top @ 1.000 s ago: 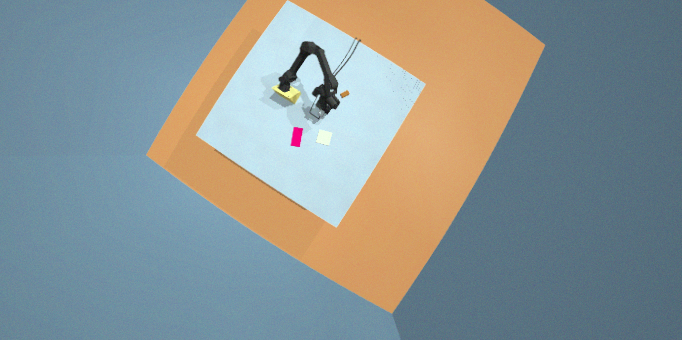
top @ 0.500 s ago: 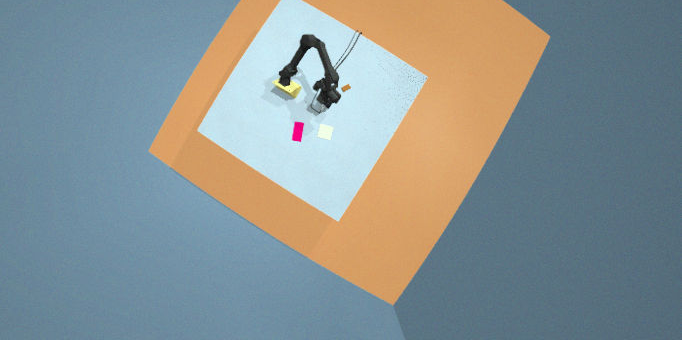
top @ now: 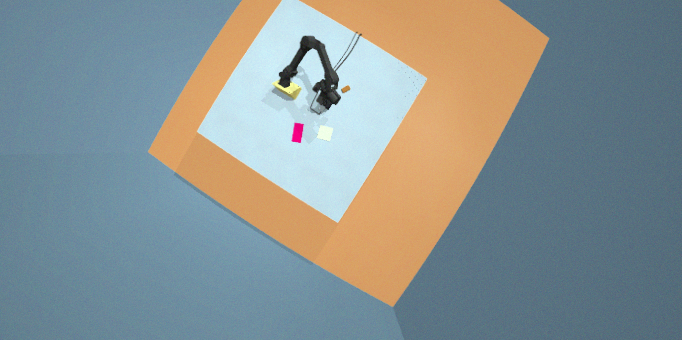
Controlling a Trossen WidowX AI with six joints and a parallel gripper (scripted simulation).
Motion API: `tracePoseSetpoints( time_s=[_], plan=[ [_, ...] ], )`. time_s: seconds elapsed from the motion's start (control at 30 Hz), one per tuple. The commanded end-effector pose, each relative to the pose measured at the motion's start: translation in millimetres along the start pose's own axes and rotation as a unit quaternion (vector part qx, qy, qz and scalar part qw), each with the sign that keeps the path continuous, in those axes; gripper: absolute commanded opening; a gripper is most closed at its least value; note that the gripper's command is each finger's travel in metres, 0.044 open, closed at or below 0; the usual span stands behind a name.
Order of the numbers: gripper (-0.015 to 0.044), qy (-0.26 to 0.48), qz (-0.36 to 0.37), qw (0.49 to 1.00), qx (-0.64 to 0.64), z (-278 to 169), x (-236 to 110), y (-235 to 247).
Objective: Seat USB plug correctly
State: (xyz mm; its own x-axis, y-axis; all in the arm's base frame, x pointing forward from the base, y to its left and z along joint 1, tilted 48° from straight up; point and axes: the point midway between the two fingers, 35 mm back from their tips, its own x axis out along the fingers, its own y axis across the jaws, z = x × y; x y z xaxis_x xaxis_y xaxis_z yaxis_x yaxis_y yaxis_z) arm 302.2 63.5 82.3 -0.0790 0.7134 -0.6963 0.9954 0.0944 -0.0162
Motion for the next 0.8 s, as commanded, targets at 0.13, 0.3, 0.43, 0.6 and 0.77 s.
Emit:
tracePoseSetpoints(
  time_s=[0.13, 0.3, 0.43, 0.6, 0.77],
  plan=[
    [0.0000, 0.001, 0.000, 1.000, 0.003, 0.1, 1.7, -0.8],
    [0.0000, 0.001, 0.000, 1.000, 0.003, 0.0, 2.3, -0.8],
    [0.0000, 0.001, 0.000, 1.000, 0.003, 0.0, 2.7, -0.8],
    [0.0000, 0.001, 0.000, 1.000, 0.003, 0.0, 3.3, -0.8],
    [0.0000, 0.001, 0.000, 1.000, 0.003, 0.0, 3.9, -0.8]
  ],
)
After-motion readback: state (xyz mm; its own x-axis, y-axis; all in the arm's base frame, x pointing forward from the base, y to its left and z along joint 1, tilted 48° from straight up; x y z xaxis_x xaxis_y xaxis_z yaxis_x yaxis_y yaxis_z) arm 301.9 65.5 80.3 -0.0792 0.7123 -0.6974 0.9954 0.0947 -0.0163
